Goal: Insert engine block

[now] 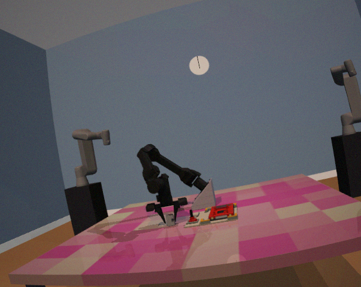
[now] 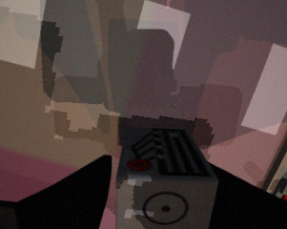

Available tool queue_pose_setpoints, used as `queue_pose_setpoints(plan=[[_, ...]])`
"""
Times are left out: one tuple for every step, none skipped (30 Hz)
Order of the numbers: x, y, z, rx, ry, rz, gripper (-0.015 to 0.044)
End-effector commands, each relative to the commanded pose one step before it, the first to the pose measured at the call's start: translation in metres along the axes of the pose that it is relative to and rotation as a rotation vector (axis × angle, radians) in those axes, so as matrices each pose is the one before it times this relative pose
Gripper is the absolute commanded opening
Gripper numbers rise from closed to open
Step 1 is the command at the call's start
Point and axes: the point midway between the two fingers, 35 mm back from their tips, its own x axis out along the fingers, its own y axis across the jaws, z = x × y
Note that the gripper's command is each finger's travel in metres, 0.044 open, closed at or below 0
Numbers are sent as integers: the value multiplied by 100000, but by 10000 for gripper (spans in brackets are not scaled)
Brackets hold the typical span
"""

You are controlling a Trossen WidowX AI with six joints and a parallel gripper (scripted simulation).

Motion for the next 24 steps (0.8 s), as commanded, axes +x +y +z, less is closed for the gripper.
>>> queue_pose_setpoints(plan=[[167, -177, 123, -477, -247, -579, 157], [0, 0, 0, 0, 0, 0, 151], [0, 0, 0, 0, 0, 0, 144], [0, 0, 0, 0, 0, 0, 138], [0, 0, 0, 0, 0, 0, 131], [0, 0, 0, 0, 0, 0, 124], [0, 0, 0, 0, 0, 0, 118], [0, 0, 0, 0, 0, 0, 111], [0, 0, 0, 0, 0, 0, 85], [-51, -4, -13, 21, 33, -18, 58], [-153, -13, -37, 63, 98, -52, 32], [-256, -23, -60, 104, 161, -87, 6], [-313, -28, -71, 127, 195, -106, 0], [-314, -29, -68, 127, 193, -105, 0], [-315, -30, -65, 126, 190, -105, 0], [-316, -30, -61, 125, 188, -104, 0], [-317, -31, -58, 125, 186, -103, 0], [-317, -32, -55, 124, 184, -102, 0], [-318, -32, -52, 124, 181, -102, 0], [-318, -33, -49, 123, 179, -101, 0], [-319, -33, -45, 123, 177, -100, 0], [-320, -33, -42, 122, 175, -99, 0], [-320, -34, -39, 122, 173, -98, 0], [-321, -34, -36, 121, 170, -97, 0]])
